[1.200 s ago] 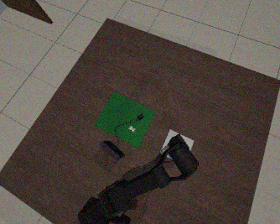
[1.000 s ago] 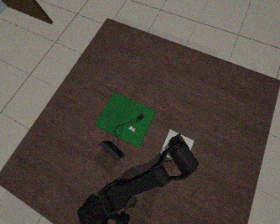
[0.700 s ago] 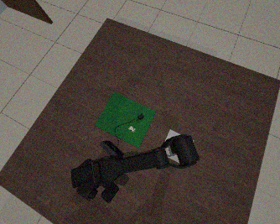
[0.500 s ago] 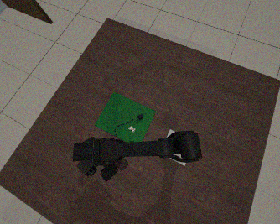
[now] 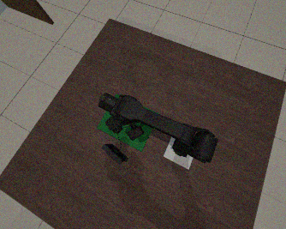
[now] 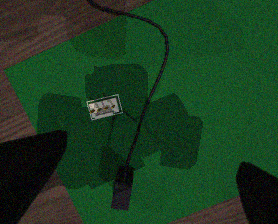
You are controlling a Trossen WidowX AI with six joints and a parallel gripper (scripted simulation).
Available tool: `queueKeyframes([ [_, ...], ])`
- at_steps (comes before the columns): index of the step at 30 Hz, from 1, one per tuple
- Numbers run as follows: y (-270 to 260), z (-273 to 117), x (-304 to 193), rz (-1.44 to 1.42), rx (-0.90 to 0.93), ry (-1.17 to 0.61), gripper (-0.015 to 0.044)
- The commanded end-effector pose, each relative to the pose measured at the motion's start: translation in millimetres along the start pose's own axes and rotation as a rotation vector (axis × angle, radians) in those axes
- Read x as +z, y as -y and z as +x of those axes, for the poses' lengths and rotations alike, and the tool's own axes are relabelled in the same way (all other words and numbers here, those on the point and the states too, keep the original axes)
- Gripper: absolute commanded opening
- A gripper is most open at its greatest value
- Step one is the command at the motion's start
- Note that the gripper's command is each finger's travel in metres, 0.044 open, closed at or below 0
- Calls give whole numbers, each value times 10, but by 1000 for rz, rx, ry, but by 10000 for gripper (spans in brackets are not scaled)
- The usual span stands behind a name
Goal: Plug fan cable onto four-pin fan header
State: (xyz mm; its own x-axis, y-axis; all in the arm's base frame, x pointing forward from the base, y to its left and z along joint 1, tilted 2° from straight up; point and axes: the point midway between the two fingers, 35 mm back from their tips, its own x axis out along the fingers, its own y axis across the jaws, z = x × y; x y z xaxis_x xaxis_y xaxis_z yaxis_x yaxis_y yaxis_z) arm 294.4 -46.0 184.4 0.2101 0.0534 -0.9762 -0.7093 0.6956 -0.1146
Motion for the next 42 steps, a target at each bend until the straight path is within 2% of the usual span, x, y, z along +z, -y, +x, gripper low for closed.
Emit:
queueKeyframes([
  [1,-33,-265,-614,9,39,-130,440],
  [4,-79,-341,-801,13,66,-170,440],
  [12,-72,-284,-807,13,65,-170,440],
  [22,-140,624,-966,13,65,-170,440],
  [42,-144,763,-987,13,65,-170,440],
])
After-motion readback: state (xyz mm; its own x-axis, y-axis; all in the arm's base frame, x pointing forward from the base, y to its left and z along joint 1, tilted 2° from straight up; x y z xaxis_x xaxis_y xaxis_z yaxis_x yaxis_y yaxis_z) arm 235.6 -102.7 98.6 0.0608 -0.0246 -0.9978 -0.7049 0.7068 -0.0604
